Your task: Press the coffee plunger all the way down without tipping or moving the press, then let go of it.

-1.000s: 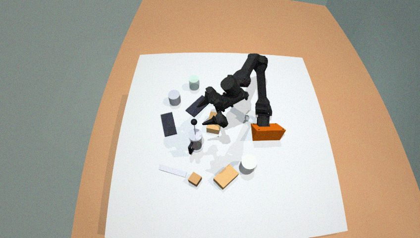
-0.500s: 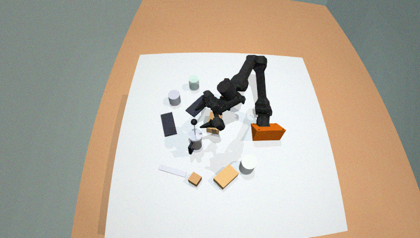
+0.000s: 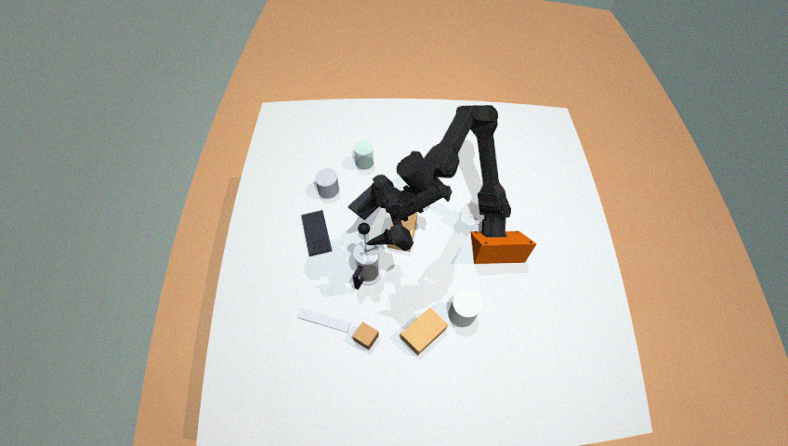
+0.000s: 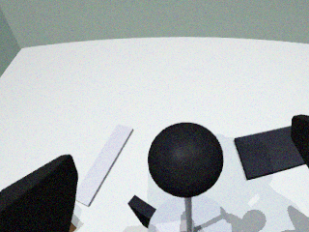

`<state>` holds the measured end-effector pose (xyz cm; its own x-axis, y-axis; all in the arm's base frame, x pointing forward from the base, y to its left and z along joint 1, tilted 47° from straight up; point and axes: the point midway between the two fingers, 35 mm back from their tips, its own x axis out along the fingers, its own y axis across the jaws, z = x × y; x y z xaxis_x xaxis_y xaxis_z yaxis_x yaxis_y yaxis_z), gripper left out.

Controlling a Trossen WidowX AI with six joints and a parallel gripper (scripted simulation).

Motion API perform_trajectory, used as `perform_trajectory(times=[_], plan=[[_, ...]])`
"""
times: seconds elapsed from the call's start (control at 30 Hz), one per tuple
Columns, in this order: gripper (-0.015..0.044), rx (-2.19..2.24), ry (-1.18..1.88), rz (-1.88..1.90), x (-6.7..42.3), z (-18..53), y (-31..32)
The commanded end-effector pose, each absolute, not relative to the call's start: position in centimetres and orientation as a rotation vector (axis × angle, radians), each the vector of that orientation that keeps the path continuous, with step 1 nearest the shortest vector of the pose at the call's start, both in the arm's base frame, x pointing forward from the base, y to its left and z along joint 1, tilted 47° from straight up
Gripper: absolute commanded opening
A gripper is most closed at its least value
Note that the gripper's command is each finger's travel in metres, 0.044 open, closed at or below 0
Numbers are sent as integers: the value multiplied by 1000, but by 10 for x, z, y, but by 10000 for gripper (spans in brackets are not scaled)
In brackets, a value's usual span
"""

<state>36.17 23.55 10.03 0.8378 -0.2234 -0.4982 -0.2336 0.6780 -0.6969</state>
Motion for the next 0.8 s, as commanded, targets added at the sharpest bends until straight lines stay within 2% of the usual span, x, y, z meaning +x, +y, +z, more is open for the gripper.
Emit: perform_trajectory(times=[0.0, 0.4, 0.77], plan=[[440, -845, 596, 12, 365, 97, 235], [125, -845, 596, 12, 365, 97, 235], [116, -845, 596, 12, 365, 97, 235]])
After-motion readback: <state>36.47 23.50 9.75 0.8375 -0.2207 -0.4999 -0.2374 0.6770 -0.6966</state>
